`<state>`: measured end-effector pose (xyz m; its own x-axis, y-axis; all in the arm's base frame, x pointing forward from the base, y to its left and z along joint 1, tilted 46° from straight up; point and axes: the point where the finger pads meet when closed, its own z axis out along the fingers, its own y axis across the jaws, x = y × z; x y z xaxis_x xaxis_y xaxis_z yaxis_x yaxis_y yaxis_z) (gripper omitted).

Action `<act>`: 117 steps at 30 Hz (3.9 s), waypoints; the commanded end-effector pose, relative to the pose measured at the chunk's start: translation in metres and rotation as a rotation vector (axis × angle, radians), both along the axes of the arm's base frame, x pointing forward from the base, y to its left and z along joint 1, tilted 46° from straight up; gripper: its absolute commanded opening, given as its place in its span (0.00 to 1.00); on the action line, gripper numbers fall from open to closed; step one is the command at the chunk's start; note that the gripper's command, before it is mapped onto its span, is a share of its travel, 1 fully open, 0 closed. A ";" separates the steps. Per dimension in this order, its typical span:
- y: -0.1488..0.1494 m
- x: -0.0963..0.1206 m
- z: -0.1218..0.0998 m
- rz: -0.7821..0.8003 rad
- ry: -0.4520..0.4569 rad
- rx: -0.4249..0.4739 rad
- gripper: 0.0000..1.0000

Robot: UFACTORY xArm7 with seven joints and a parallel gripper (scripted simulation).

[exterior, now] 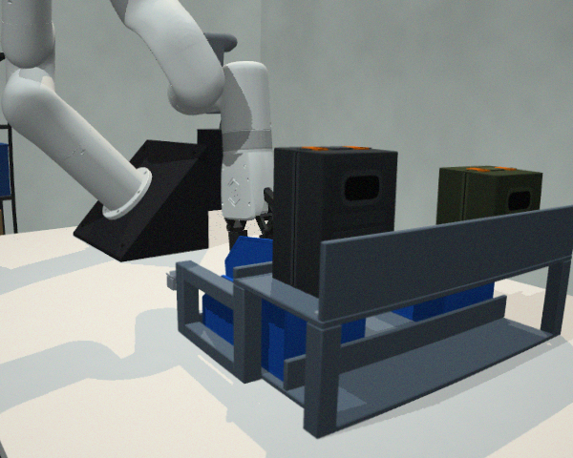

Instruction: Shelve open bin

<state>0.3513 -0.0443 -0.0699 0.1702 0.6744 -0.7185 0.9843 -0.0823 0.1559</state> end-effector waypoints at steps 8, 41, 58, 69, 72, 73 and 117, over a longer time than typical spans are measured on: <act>-0.001 0.001 -0.002 0.002 -0.002 0.002 1.00; -0.001 0.001 -0.002 0.002 -0.002 0.002 0.00; -0.001 0.001 -0.002 0.002 -0.002 0.002 0.00; -0.001 0.001 -0.002 0.002 -0.002 0.002 0.00; -0.001 0.001 -0.002 0.002 -0.002 0.002 0.00; -0.001 0.001 -0.002 0.002 -0.002 0.002 0.00; 0.008 0.002 0.007 0.002 -0.002 0.002 0.00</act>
